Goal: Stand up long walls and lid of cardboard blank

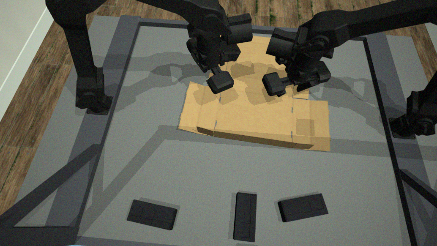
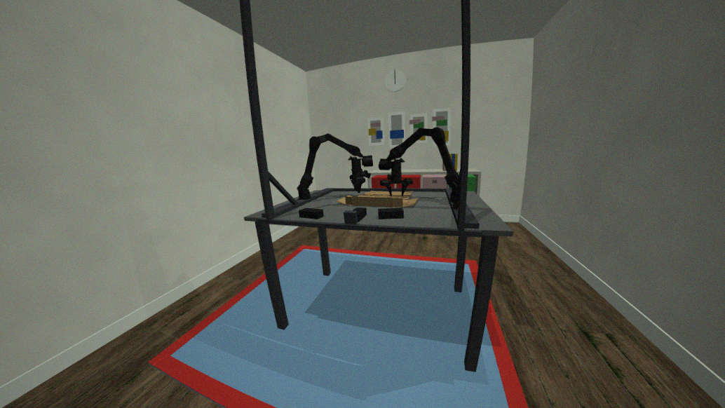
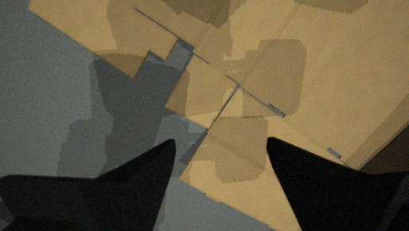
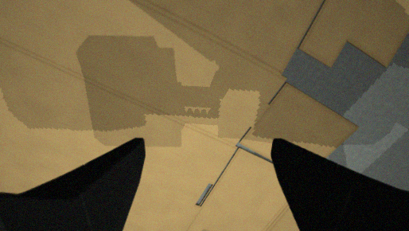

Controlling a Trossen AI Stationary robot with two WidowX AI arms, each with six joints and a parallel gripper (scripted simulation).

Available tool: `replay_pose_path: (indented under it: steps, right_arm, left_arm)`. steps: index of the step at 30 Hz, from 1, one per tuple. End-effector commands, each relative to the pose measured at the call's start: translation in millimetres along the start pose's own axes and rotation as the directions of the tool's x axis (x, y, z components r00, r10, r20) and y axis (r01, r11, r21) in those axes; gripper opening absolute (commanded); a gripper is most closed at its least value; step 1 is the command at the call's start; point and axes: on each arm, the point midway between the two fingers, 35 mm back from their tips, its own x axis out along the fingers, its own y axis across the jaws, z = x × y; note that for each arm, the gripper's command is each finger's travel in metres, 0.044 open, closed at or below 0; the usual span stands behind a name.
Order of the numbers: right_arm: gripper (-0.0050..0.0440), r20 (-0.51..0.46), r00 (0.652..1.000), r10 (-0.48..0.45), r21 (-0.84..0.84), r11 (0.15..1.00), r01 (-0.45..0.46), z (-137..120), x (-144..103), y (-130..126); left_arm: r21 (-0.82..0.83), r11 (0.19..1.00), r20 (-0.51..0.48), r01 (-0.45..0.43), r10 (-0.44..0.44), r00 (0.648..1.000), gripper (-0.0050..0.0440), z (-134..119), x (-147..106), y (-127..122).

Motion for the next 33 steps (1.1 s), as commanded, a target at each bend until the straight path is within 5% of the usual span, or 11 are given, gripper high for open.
replay_pose_path:
  steps: [1,8,23,33]
  right_arm:
    - [0.0319,0.019,0.999,0.032,-0.206,0.978,-0.027,5,-16,-2]
    - [0.0319,0.019,0.999,0.029,-0.411,0.912,-0.019,8,-19,-7]
    - [0.0319,0.018,1.000,0.021,-0.904,0.427,0.008,14,-27,-23]
    - [0.0319,0.018,1.000,0.020,-0.931,0.365,0.010,14,-28,-24]
  left_arm:
    - [0.096,0.995,0.015,0.008,-0.010,1.000,0.0319,10,-6,2]
    - [0.199,0.980,0.016,0.008,-0.011,1.000,0.0319,15,-5,4]
    - [0.498,0.867,0.020,0.003,-0.015,1.000,0.0319,31,-4,12]
    - [0.522,0.853,0.020,0.002,-0.015,1.000,0.0319,32,-4,13]
